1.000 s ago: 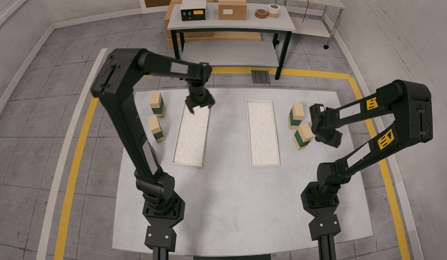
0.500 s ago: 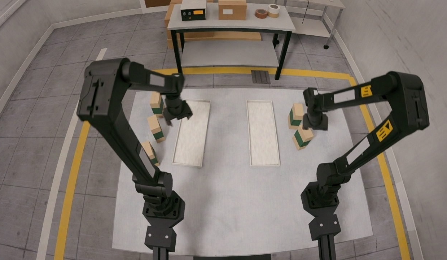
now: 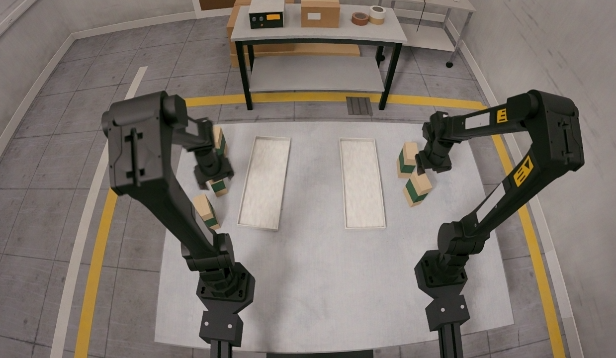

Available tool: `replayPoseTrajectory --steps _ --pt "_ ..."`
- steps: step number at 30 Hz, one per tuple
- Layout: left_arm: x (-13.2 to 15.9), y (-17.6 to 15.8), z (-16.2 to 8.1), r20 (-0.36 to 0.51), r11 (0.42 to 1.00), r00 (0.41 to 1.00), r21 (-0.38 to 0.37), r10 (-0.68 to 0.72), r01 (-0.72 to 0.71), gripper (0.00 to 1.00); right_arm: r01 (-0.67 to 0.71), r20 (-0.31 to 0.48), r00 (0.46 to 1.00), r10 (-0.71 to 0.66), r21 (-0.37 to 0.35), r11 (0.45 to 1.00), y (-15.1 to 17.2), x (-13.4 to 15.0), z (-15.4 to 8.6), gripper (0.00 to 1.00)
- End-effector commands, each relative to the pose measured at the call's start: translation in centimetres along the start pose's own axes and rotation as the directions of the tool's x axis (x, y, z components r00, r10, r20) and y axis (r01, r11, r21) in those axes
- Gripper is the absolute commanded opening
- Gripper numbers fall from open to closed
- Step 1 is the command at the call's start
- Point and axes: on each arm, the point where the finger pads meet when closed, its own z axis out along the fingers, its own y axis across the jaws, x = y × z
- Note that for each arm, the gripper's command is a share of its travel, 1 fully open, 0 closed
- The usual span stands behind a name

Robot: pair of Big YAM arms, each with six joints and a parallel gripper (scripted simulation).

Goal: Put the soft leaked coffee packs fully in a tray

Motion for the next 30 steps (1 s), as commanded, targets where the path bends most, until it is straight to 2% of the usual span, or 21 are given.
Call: replayPoseTrajectory --steps 1,4,6,7,8,10,18,19,20,28,29,30 --pt "-0.5 2.6 -0.4 0.026 0.998 0.998 0.006 0.060 -0.060 0.76 0.175 -0.006 0.985 -0.175 -0.059 0.983 -1.2 -2.1 -0.6 0.76" --pt "0.1 5.2 0.2 0.006 0.998 0.998 0.003 0.059 -0.059 0.76 0.178 -0.006 0.984 -0.179 -0.063 0.982 -1.2 -2.1 -0.6 0.76" --pt "0.1 5.2 0.2 0.006 0.998 0.998 0.003 0.059 -0.059 0.76 0.178 -0.006 0.984 -0.179 -0.063 0.982 -1.2 -2.1 -0.6 0.76" --pt "-0.5 5.9 -0.1 0.014 0.998 0.998 0.003 0.060 -0.060 0.76 0.199 0.021 0.980 -0.198 -0.058 0.978 -0.5 -2.8 -1.5 0.76" --pt "0.2 6.8 0.3 0.005 0.998 0.998 0.002 0.059 -0.059 0.76 0.199 0.022 0.980 -0.198 -0.058 0.978 -0.5 -2.8 -1.5 0.76" --pt "0.7 8.5 0.6 -0.010 0.998 0.998 0.003 0.058 -0.058 0.76 0.178 0.002 0.984 -0.178 -0.059 0.982 -0.7 -1.7 -0.8 0.76" --pt "-0.5 8.2 -0.2 0.018 0.998 0.998 0.001 0.061 -0.061 0.76 0.178 0.002 0.984 -0.178 -0.059 0.982 -0.7 -1.7 -0.8 0.76" --pt "-0.5 8.2 -0.2 0.018 0.998 0.998 0.001 0.061 -0.061 0.76 0.199 0.000 0.980 -0.200 -0.065 0.978 0.0 -1.7 0.6 0.76" --pt "-0.5 8.2 -0.2 0.018 0.998 0.998 0.001 0.061 -0.061 0.76 0.199 -0.001 0.980 -0.200 -0.066 0.978 0.0 -1.6 0.7 0.76" --pt "-0.5 8.2 -0.2 0.018 0.998 0.998 0.001 0.061 -0.061 0.76 0.178 0.001 0.984 -0.178 -0.060 0.982 -0.5 -1.7 0.2 0.76" --pt "0.7 7.8 1.5 -0.007 0.997 0.997 0.006 0.081 -0.081 0.76 0.178 0.001 0.984 -0.178 -0.060 0.982 -0.5 -1.7 0.2 0.76" --pt "0.7 7.7 1.8 -0.007 0.998 0.998 0.005 0.069 -0.069 0.76 0.178 0.001 0.984 -0.178 -0.060 0.982 -0.5 -1.7 0.2 0.76"
